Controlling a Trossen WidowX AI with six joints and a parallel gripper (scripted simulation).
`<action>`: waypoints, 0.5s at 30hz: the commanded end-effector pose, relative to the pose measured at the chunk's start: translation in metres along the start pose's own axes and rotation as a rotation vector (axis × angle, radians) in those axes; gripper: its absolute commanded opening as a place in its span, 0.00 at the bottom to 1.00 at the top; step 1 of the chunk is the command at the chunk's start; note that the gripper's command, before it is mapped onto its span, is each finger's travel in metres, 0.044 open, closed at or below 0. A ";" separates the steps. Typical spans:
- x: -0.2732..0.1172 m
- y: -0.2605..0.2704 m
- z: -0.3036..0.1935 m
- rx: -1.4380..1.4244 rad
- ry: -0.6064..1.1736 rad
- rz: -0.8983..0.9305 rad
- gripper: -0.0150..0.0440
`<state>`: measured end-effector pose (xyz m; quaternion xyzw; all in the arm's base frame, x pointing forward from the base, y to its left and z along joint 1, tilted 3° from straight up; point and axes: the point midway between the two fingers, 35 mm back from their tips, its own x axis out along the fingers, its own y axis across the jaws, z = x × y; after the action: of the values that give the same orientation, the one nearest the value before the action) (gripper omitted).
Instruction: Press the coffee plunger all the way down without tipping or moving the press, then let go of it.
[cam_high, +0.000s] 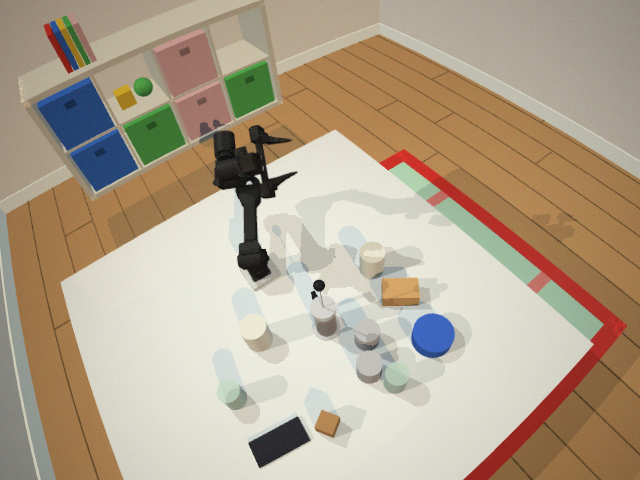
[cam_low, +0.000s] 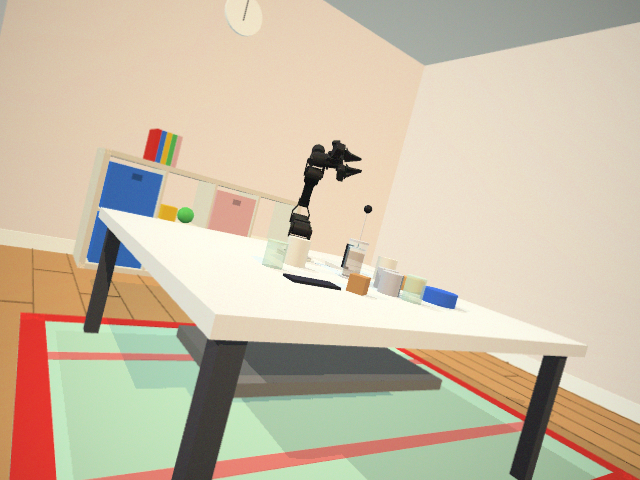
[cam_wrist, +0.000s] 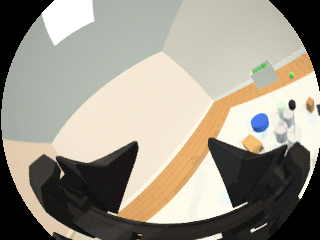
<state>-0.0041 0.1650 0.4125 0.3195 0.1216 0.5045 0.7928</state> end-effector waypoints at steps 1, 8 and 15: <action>0.000 0.000 0.003 -0.001 -0.008 0.006 0.98; -0.006 -0.022 0.087 -0.010 -0.266 0.021 1.00; 0.007 -0.125 0.139 -0.095 -0.328 -0.403 1.00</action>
<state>0.1009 0.0994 0.4653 0.3891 -0.0057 0.3995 0.8300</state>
